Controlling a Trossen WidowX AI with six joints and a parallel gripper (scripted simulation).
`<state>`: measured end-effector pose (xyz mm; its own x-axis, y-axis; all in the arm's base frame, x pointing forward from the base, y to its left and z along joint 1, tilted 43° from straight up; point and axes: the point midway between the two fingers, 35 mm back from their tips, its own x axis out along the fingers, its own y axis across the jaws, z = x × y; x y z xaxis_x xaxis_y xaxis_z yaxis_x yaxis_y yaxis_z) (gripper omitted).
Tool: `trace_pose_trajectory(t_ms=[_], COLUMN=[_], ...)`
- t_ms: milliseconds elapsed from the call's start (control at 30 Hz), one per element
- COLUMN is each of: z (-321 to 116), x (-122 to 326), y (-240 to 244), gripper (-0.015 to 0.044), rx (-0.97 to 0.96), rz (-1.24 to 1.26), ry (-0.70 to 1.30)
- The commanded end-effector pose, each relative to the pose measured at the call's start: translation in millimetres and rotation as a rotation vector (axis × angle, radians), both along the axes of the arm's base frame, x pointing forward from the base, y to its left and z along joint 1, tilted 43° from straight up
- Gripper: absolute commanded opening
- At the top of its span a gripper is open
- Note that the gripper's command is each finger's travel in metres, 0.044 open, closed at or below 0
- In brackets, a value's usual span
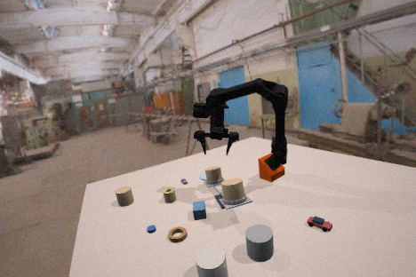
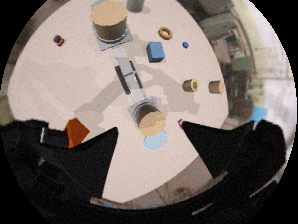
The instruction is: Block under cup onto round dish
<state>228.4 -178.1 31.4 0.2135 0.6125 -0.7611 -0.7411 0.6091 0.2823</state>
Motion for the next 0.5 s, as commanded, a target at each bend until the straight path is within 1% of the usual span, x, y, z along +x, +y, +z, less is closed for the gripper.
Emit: trace_pose_trajectory(t_ms=[0,267,467], z=[-18,-51,-53], x=[5,10,10], y=[-3,-1,-1], gripper=[0.044,0.044,0.044], rx=[-0.012,0.0,0.001], rz=[0.128,0.356,0.374], ry=[-0.036,-0.103,-0.109])
